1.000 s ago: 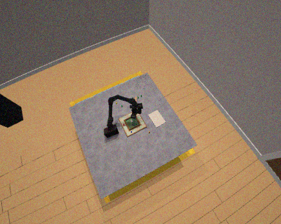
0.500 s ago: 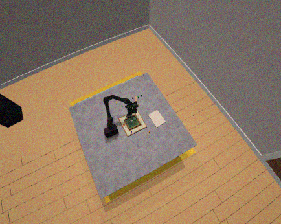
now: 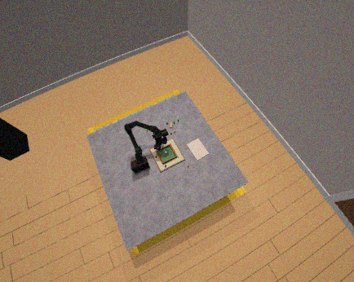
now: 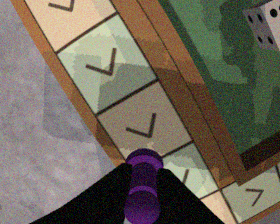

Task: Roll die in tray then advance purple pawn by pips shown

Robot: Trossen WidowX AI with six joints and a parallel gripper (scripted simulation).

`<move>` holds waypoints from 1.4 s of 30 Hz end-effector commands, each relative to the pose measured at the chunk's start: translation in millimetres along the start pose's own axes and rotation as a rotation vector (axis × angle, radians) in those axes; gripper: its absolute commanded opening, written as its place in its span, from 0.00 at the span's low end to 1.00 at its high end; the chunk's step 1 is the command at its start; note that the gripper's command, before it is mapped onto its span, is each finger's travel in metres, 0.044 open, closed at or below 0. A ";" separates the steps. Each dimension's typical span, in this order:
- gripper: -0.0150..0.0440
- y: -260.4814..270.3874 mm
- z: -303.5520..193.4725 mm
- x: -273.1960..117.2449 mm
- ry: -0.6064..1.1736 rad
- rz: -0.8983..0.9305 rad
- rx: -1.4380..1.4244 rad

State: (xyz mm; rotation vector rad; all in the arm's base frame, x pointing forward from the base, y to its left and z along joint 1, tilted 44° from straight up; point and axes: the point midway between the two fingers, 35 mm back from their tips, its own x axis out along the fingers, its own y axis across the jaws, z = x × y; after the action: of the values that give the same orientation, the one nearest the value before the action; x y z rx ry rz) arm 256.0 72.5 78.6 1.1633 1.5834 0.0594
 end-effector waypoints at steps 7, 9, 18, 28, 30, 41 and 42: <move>0.25 0.0 -3.5 28.8 0.002 0.008 0.002; 0.25 0.0 -4.0 35.1 0.003 0.009 0.002; 0.25 0.0 -4.0 40.8 0.003 0.009 0.002; 0.34 1.2 -4.4 48.4 0.005 0.013 -0.002; 0.43 1.2 -4.4 48.4 0.005 0.013 -0.002; 0.92 0.5 -3.7 0.8 0.002 0.008 0.002; 0.97 0.4 -3.9 -1.3 0.002 0.008 0.002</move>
State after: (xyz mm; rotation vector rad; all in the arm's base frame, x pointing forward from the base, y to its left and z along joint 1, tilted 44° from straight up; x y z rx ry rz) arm 253.4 86.4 64.8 1.1689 1.5948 0.0544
